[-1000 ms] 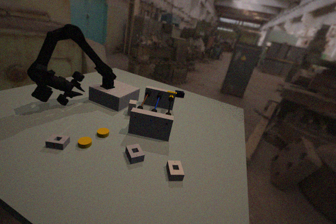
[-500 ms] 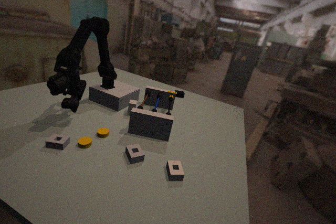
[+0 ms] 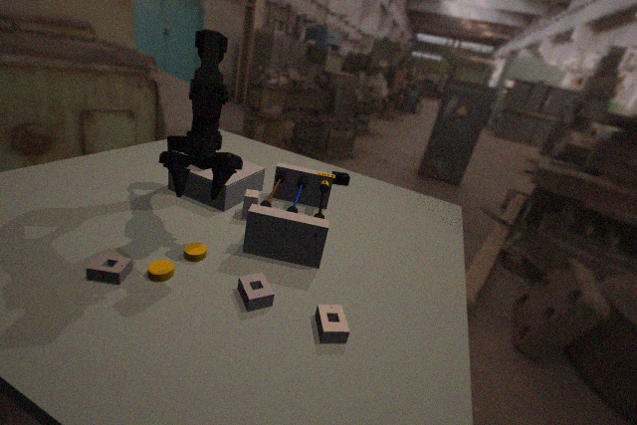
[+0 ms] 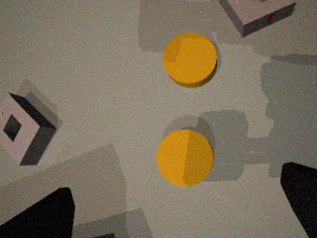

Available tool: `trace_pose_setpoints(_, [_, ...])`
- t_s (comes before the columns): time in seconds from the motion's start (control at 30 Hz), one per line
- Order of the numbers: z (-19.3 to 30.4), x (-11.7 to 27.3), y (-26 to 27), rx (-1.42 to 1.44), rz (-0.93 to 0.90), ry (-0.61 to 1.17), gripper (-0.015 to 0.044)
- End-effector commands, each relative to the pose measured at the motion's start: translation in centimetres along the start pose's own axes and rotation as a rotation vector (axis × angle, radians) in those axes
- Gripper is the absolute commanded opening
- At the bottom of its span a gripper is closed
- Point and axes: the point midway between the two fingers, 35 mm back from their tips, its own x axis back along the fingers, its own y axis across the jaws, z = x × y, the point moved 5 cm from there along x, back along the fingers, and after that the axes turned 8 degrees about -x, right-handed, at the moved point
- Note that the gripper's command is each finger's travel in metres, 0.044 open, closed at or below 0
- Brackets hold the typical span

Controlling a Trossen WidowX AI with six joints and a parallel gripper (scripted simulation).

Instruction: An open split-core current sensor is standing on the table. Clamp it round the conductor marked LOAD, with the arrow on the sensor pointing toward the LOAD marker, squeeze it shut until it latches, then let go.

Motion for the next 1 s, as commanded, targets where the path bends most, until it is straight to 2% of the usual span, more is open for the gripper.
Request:
trace_pose_setpoints(0.0, [2.3,3.5,4.7,0.255,-0.243,-0.099,0.0440])
trace_pose_setpoints(0.27, [7.5,12.0,10.7,0.646,-0.695,-0.318,0.0440])
trace_pose_setpoints(0.53, [12.5,22.1,11.8,0.895,-1.150,-0.586,0.0440])
trace_pose_setpoints(0.9, [12.9,23.0,11.6,0.908,-1.189,-0.611,0.0440])
trace_pose_setpoints(0.97, [13.7,22.7,12.1,0.940,-1.178,-0.564,0.0440])
